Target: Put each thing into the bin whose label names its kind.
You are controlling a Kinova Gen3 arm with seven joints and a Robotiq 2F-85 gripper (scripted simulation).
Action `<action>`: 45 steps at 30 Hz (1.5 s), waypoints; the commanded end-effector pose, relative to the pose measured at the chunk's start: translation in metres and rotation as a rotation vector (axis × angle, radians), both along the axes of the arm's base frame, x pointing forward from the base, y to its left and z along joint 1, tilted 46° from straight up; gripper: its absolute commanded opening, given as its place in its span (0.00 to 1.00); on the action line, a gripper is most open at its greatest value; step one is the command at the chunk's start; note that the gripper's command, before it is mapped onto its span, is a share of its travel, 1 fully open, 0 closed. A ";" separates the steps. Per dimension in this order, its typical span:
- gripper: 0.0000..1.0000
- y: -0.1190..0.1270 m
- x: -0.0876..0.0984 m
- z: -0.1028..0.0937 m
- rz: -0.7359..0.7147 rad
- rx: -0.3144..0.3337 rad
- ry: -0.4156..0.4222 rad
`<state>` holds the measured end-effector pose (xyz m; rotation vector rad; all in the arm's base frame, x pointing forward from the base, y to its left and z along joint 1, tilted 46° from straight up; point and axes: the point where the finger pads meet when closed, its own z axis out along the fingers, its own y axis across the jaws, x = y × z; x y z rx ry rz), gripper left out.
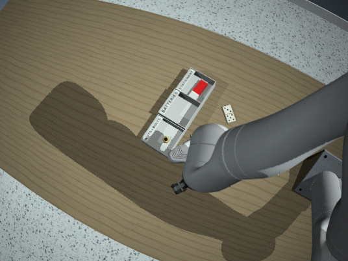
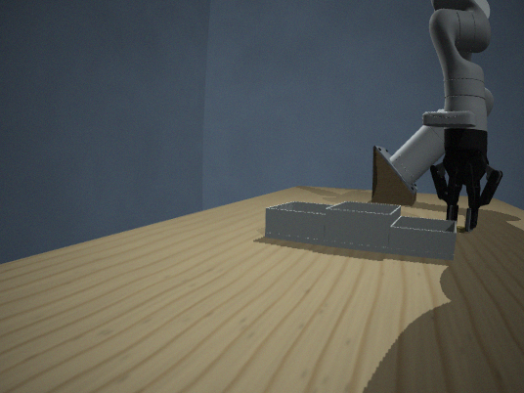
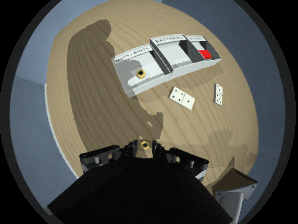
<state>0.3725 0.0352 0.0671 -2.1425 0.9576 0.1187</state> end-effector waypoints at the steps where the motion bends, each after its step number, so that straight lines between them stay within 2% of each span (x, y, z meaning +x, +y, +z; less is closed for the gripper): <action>1: 0.31 0.000 0.000 0.000 -0.001 0.000 0.000; 4: 0.31 0.000 0.001 0.000 -0.001 0.000 0.000; 5: 0.11 0.000 0.001 0.000 -0.001 0.000 0.000; 36: 0.11 -0.001 0.001 0.000 -0.001 0.000 0.000; 45: 0.11 -0.021 -0.006 0.021 -0.001 0.000 0.000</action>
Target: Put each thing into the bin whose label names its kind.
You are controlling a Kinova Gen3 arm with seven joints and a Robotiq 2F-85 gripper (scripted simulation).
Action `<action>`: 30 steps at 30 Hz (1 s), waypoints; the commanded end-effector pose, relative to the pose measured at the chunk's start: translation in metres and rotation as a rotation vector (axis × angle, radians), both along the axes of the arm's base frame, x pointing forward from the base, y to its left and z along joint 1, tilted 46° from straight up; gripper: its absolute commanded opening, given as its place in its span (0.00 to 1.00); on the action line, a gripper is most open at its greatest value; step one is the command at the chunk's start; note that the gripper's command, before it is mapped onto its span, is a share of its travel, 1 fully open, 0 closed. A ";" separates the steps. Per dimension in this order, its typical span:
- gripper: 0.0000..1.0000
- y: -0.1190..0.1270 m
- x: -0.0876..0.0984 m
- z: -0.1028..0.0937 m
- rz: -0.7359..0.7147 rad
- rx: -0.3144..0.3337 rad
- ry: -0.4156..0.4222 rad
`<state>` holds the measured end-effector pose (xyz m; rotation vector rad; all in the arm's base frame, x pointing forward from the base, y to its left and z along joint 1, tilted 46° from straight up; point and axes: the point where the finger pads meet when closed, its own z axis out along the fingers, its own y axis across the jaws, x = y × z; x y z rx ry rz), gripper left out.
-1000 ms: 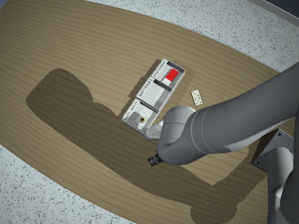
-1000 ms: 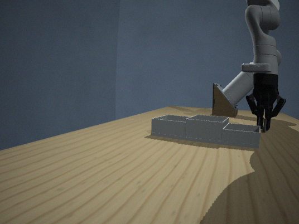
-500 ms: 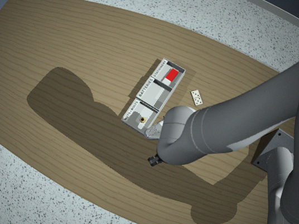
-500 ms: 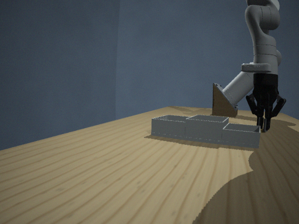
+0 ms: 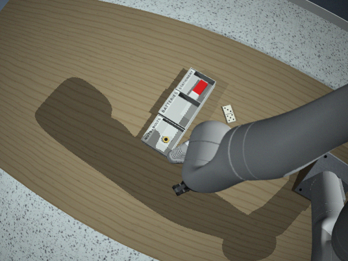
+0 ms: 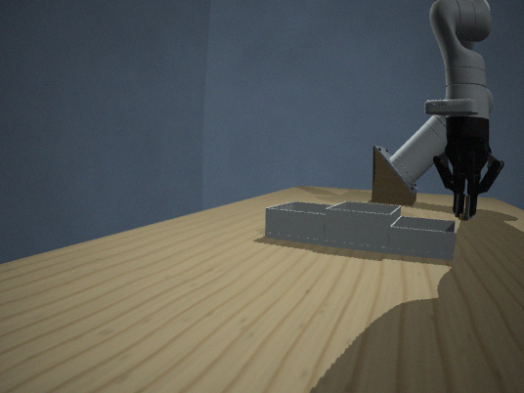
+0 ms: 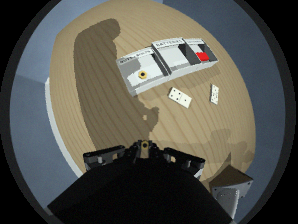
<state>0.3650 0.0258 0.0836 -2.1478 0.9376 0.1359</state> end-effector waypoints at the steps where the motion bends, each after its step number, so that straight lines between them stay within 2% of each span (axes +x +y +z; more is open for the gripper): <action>1: 0.11 -0.014 0.001 0.007 -0.021 -0.006 -0.005; 11: 0.11 -0.032 -0.005 0.025 -0.021 -0.006 -0.005; 30: 0.11 -0.035 -0.005 0.028 -0.021 -0.006 -0.005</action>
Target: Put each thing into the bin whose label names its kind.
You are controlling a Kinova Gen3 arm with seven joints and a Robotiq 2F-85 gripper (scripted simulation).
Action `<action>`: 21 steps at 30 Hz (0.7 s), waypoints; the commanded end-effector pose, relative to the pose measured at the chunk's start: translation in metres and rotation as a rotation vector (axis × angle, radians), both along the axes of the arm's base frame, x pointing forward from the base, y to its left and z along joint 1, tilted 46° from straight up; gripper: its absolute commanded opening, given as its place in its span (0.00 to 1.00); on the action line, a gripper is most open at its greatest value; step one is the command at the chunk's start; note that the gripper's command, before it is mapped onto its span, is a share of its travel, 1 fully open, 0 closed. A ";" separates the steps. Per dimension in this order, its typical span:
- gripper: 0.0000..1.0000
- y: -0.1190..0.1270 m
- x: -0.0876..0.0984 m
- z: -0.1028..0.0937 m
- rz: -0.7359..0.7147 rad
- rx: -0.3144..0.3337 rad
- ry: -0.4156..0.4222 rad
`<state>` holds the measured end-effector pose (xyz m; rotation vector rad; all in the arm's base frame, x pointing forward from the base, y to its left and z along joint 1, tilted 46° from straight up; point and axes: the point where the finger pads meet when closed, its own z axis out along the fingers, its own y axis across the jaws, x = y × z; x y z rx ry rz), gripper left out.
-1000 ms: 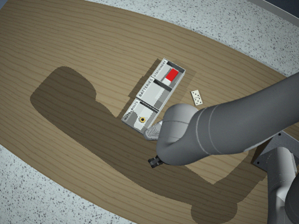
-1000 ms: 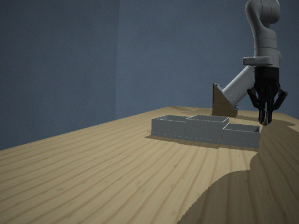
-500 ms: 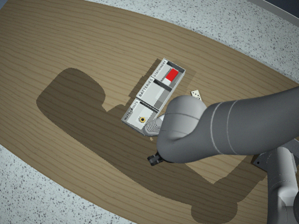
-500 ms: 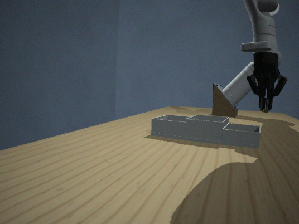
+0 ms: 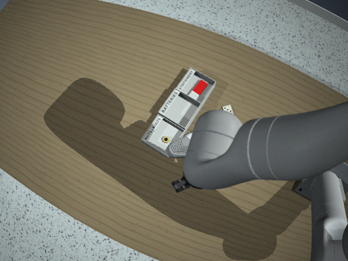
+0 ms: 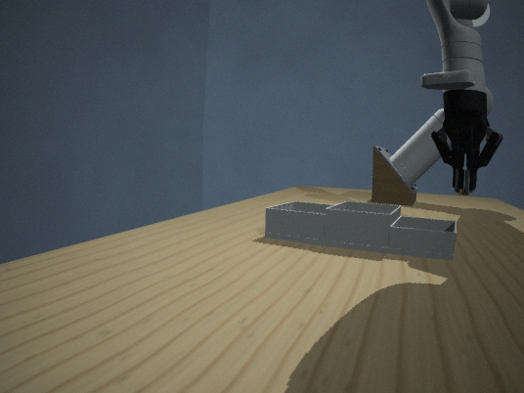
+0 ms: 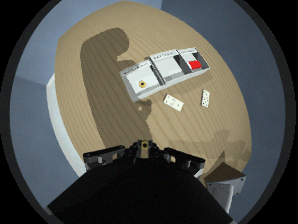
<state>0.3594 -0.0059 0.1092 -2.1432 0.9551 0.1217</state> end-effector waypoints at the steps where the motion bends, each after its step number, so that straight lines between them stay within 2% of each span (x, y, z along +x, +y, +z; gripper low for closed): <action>1: 0.11 -0.005 0.000 0.004 -0.003 -0.001 -0.002; 5: 0.11 -0.005 0.000 0.004 -0.003 -0.001 -0.002; 10: 0.11 -0.022 0.023 -0.005 -0.004 -0.001 -0.002; 12: 0.11 -0.022 0.023 -0.005 -0.004 -0.001 -0.002; 17: 0.11 -0.037 0.045 -0.014 -0.004 -0.001 -0.002; 21: 0.11 -0.051 0.063 -0.021 -0.143 0.041 0.135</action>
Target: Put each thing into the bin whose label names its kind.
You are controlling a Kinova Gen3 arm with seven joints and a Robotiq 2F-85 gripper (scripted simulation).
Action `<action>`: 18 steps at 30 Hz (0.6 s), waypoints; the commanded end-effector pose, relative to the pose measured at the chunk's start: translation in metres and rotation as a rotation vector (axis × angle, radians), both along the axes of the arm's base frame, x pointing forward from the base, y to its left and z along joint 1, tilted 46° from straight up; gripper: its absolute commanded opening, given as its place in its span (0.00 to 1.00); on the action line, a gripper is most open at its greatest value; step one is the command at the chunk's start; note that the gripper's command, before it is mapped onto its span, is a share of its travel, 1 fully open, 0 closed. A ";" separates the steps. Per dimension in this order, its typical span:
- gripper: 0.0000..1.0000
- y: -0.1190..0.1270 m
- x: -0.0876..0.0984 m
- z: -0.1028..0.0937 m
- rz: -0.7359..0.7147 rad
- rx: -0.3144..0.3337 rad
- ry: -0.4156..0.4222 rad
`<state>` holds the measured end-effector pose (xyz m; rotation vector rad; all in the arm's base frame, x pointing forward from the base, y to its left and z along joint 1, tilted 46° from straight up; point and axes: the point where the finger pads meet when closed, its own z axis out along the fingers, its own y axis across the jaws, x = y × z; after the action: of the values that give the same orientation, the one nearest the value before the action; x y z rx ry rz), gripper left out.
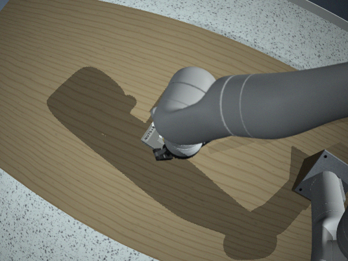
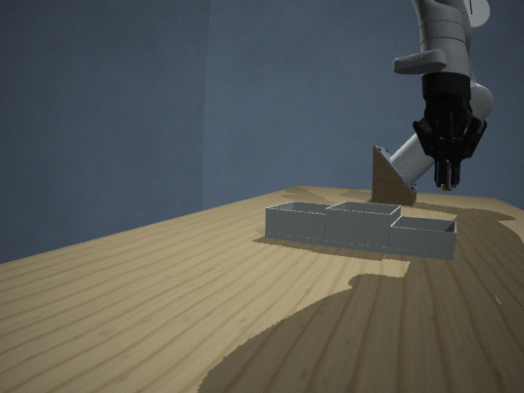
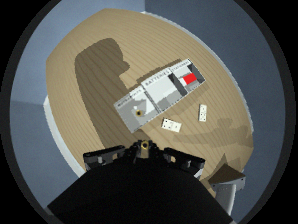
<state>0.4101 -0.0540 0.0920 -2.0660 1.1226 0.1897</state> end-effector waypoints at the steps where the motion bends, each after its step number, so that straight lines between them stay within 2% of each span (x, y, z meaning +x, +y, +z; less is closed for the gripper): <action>1: 0.11 -0.006 0.017 -0.006 -0.066 0.021 0.068; 6: 0.11 -0.023 0.041 -0.015 -0.240 0.074 0.239; 8: 0.11 -0.023 0.041 -0.015 -0.240 0.074 0.239; 11: 0.11 -0.033 0.055 -0.020 -0.345 0.106 0.341; 18: 0.11 -0.034 0.056 -0.021 -0.590 0.181 0.580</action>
<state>0.4644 -0.0899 0.0698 -1.4926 1.8884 0.5770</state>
